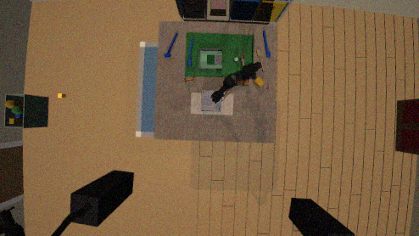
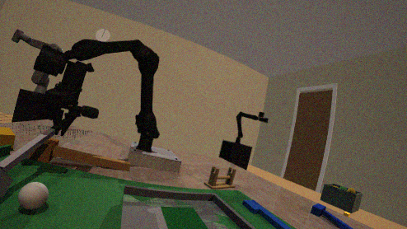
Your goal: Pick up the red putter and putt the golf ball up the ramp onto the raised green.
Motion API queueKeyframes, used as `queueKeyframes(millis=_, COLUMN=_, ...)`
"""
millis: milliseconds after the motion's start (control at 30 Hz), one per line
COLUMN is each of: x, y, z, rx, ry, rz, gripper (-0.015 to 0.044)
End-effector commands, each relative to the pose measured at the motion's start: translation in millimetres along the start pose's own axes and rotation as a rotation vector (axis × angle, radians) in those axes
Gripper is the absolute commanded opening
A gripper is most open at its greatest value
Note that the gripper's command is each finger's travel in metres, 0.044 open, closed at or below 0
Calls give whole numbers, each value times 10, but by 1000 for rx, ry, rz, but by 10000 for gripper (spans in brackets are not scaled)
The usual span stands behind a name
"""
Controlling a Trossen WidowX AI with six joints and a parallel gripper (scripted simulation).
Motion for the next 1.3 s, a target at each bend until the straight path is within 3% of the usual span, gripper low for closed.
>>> queueKeyframes(millis=0, x=1, y=-1, z=8, rx=-1, ry=-1, rz=0, gripper=0)
queueKeyframes(millis=767, x=6, y=-251, z=-30, rx=-2, ry=0, rz=-13, gripper=0)
queueKeyframes(millis=1100, x=-17, y=999, z=-24, rx=7, ry=-3, rz=-6, gripper=0)
queueKeyframes(millis=1267, x=-39, y=1080, z=-25, rx=8, ry=-3, rz=-5, gripper=0)
Point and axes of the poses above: the point midway between the two fingers, 35 mm back from their tips, its own z axis back along the fingers, its own y axis across the jaws, x = y × z, the point moved 1 cm from there along z, back along the fingers, and after that the axes turned 3 degrees about -z, right-handed, at the moved point
